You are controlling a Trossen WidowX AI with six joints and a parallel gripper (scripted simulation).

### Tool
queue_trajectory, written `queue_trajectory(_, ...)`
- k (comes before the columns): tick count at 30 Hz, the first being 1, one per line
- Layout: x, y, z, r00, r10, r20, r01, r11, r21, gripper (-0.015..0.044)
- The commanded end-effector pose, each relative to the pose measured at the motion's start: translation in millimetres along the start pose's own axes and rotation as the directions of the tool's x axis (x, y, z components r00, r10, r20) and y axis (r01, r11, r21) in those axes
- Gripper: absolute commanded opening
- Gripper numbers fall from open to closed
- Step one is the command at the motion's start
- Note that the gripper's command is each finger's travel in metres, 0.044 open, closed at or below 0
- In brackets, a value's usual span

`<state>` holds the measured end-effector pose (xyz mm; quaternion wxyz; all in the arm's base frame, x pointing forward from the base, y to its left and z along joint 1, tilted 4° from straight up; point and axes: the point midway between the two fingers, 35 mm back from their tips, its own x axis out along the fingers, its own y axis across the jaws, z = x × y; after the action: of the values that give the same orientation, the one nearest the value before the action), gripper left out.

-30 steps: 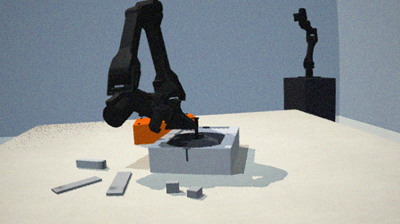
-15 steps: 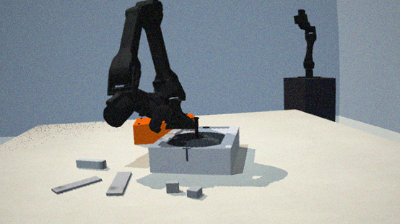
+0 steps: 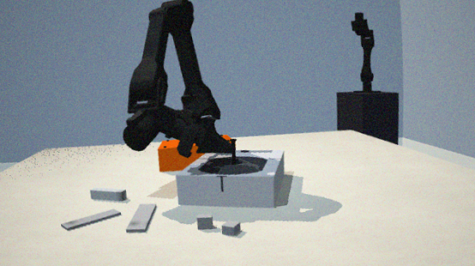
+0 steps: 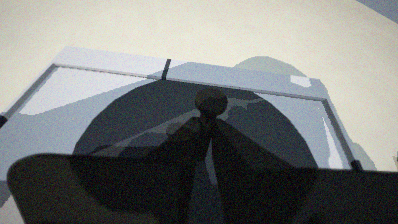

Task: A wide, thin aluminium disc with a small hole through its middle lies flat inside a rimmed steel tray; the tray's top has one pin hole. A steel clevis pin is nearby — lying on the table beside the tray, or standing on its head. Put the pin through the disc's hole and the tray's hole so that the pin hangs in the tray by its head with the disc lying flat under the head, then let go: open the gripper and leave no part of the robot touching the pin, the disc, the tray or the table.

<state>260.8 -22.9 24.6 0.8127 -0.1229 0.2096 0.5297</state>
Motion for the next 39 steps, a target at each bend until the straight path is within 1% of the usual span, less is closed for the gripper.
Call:
queue_trajectory(1,0.3,2.8,-0.2,1.000,0.004,-0.001,-0.004,1.000,0.002,0.0000)
queue_trajectory(39,0.3,10.1,-0.3,1.000,0.004,-0.001,-0.004,1.000,0.003,0.0000)
